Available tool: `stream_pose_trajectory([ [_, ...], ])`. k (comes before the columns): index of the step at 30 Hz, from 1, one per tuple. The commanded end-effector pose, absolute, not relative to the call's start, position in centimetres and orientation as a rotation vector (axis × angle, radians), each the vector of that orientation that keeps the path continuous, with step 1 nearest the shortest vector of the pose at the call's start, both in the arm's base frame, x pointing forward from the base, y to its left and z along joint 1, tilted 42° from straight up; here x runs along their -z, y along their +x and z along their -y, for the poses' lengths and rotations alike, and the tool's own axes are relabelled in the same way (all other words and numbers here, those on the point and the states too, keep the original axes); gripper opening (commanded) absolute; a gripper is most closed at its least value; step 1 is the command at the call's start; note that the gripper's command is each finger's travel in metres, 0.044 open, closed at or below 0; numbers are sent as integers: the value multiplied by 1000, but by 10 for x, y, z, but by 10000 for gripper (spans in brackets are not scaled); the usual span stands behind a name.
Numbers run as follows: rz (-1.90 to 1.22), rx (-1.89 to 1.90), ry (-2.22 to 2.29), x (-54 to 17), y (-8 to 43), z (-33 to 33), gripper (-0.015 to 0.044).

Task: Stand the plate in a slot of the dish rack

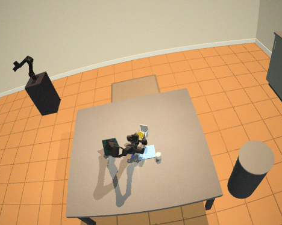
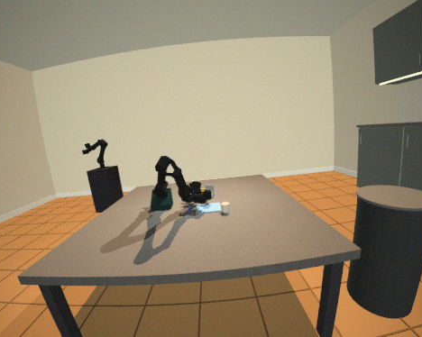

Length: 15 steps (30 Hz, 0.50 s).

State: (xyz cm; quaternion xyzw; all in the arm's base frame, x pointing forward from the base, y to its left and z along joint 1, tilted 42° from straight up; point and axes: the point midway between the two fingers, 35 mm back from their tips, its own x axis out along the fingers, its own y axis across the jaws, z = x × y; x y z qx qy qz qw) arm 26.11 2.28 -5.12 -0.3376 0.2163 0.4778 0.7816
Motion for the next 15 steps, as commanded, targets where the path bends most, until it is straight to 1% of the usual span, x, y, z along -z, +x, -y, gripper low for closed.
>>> stream_pose_trajectory([
  [1, -471, -1038, -735, 33, 266, -38, 400],
  [9, -457, -1040, -723, -31, 268, -94, 400],
  [15, -454, -1040, -719, -37, 268, -99, 400],
])
